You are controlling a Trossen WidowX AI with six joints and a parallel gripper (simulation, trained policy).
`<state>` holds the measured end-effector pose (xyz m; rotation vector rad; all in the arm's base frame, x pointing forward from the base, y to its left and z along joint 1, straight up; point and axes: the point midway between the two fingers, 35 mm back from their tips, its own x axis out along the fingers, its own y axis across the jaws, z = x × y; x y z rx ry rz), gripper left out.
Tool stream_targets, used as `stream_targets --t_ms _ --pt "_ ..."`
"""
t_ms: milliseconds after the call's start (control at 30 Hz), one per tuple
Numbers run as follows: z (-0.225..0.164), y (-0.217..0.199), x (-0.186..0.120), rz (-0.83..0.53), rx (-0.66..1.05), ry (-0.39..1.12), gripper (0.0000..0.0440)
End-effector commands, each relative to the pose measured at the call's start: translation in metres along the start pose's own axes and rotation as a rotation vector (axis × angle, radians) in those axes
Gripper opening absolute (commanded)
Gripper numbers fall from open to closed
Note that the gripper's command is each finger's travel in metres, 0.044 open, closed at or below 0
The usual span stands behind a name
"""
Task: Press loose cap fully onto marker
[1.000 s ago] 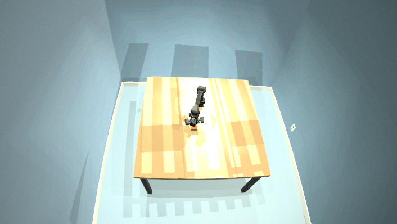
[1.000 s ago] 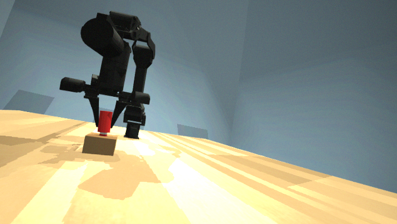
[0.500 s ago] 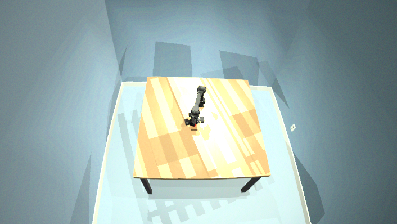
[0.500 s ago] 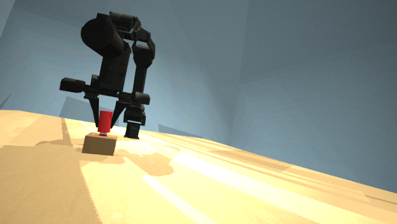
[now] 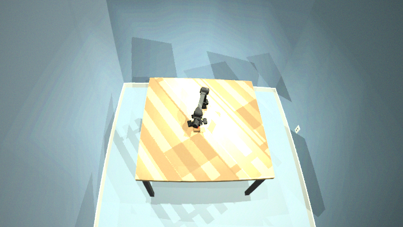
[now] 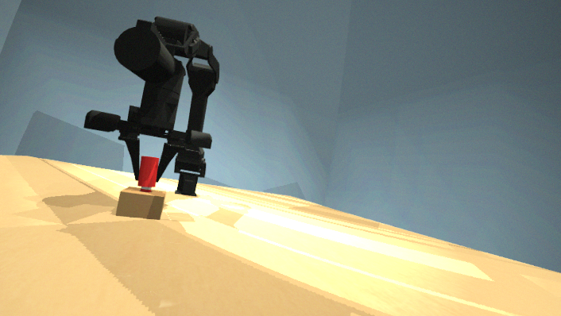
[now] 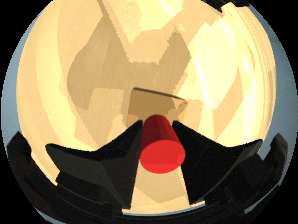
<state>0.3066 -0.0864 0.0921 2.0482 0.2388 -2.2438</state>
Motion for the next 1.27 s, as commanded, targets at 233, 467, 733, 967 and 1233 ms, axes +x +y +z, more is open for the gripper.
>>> stream_targets --t_ms 233,467,733,967,1233 --pt "0.01 0.009 0.016 0.022 -0.005 -0.05 0.0158" --pt "0.018 0.004 0.009 0.017 -0.011 -0.052 0.0313" --pt "0.018 0.005 -0.003 0.047 -0.009 -0.007 0.044" --pt "0.017 0.007 -0.032 0.079 0.003 0.038 0.044" --pt "0.02 0.009 -0.052 0.102 0.015 0.075 0.044"
